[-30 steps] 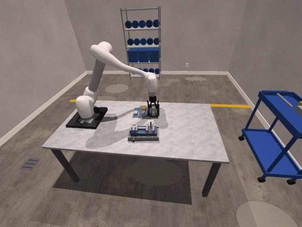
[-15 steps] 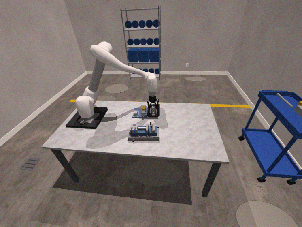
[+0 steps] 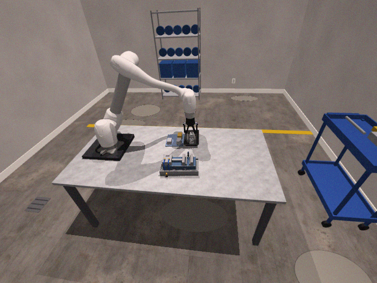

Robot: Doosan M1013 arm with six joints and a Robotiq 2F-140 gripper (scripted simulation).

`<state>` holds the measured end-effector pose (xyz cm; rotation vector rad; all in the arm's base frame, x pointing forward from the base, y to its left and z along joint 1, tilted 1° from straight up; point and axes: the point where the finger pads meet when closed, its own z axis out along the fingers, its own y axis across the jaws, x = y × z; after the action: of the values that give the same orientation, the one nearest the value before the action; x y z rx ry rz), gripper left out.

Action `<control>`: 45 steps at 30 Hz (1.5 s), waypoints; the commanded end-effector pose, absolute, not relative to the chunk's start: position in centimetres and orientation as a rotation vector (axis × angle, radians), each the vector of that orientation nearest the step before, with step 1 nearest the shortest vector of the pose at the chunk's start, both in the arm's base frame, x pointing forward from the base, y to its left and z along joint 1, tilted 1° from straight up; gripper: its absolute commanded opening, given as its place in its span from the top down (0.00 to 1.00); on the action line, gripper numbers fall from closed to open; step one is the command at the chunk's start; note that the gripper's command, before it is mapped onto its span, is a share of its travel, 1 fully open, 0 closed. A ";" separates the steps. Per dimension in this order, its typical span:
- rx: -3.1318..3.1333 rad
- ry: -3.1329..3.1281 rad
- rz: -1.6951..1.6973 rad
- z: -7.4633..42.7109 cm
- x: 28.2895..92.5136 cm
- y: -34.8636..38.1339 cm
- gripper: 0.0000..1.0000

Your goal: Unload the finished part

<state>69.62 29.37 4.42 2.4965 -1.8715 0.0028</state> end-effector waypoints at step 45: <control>2.491 -1.882 0.003 17.0 70.0 29.5 1.00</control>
<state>69.87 29.41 16.63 2.4935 -1.8745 0.0050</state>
